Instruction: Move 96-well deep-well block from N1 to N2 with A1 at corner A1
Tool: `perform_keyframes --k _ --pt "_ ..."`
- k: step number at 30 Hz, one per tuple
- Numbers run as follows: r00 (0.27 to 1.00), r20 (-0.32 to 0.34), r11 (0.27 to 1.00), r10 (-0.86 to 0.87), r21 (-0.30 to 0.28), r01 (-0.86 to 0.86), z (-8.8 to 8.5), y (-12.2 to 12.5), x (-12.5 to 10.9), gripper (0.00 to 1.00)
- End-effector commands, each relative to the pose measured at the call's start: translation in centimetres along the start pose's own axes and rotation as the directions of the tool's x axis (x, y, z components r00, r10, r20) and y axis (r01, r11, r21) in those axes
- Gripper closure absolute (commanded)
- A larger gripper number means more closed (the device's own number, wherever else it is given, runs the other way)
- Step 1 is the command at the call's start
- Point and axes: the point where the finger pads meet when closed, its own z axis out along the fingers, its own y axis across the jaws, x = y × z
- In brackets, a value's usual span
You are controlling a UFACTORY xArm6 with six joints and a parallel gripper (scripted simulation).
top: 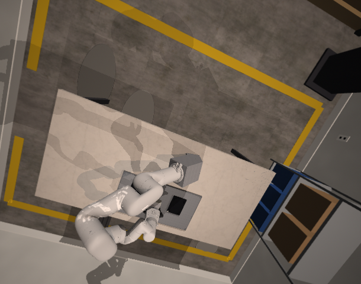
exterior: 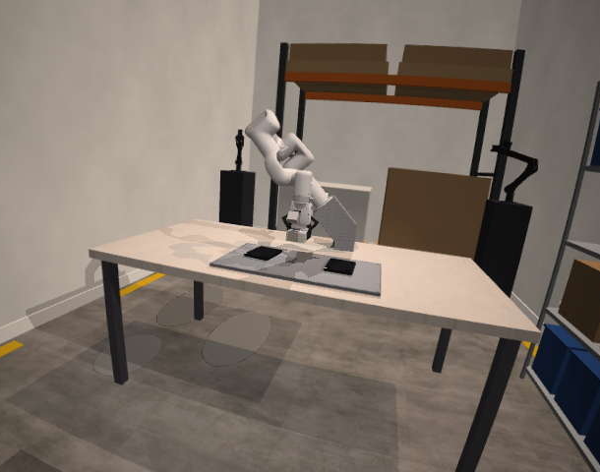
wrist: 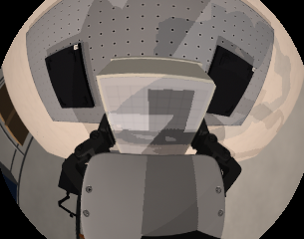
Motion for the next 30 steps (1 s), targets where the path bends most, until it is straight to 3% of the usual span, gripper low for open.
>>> perform_keyframes --k 1,30 --pt "1.0 -0.002 1.0 0.0 0.001 0.0 -0.1 -1.5 0.1 1.0" --pt "1.0 -0.002 1.0 0.0 0.001 0.0 -0.1 -9.8 0.3 1.0"
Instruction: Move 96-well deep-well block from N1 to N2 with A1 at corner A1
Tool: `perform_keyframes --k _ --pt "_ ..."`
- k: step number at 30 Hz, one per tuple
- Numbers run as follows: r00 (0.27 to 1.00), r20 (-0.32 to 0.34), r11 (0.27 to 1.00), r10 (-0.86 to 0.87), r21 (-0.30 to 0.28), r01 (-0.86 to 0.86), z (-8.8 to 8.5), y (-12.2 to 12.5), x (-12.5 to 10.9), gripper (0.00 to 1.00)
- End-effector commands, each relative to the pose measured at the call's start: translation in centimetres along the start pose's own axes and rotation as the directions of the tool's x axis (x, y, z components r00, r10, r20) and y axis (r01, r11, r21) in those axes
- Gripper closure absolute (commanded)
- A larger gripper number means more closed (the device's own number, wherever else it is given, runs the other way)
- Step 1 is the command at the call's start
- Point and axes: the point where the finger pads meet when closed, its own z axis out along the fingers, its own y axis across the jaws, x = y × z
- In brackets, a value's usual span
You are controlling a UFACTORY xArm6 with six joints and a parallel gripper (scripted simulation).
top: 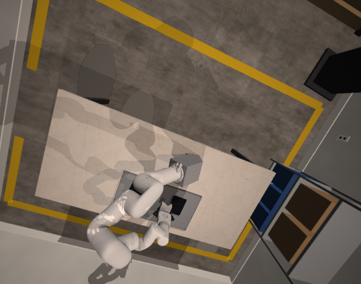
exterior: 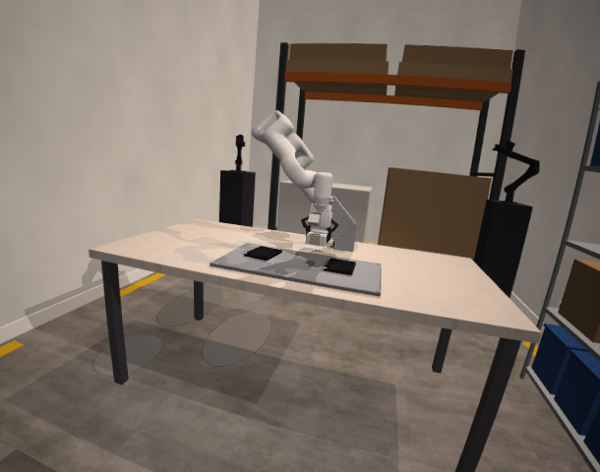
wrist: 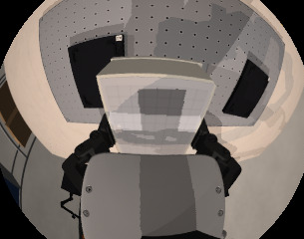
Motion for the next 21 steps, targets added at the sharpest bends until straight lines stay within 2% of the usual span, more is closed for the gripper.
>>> perform_keyframes --k 1,21 --pt "1.0 -0.002 1.0 0.002 0.001 -0.002 -0.1 -1.2 0.2 1.0" --pt "1.0 -0.003 1.0 0.002 0.001 -0.002 -0.1 -7.2 0.3 1.0"
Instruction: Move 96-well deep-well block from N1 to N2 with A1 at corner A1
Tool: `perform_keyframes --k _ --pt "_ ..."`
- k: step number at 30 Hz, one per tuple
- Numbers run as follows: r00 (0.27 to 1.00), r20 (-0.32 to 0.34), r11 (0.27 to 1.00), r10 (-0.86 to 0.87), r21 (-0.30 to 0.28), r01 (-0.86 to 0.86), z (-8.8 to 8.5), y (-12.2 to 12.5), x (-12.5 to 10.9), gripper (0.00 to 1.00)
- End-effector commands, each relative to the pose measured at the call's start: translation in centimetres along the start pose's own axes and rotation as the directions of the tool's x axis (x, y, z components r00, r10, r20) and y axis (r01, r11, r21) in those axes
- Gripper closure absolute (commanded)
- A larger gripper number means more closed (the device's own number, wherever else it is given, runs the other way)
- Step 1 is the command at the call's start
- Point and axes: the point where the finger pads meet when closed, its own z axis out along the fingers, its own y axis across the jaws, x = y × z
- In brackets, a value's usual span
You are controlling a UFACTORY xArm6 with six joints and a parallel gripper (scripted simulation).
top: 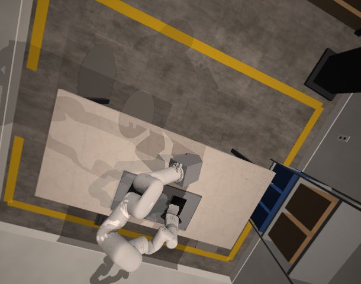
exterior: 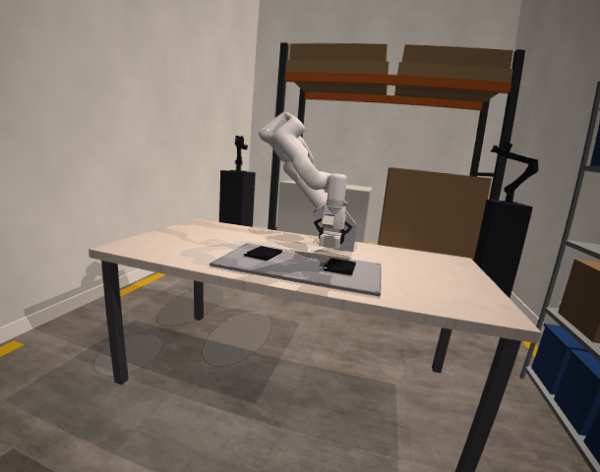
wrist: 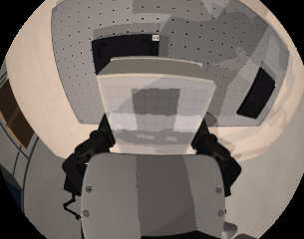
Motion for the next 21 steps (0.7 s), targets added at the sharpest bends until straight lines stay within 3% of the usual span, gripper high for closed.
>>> perform_keyframes --k 1,15,21 --pt "1.0 -0.002 1.0 0.0 0.001 0.0 -0.1 -1.5 0.2 1.0" --pt "1.0 -0.002 1.0 0.0 0.001 0.0 -0.1 -5.6 0.2 1.0" --pt "1.0 -0.002 1.0 0.0 0.001 0.0 -0.1 -5.7 0.2 1.0"
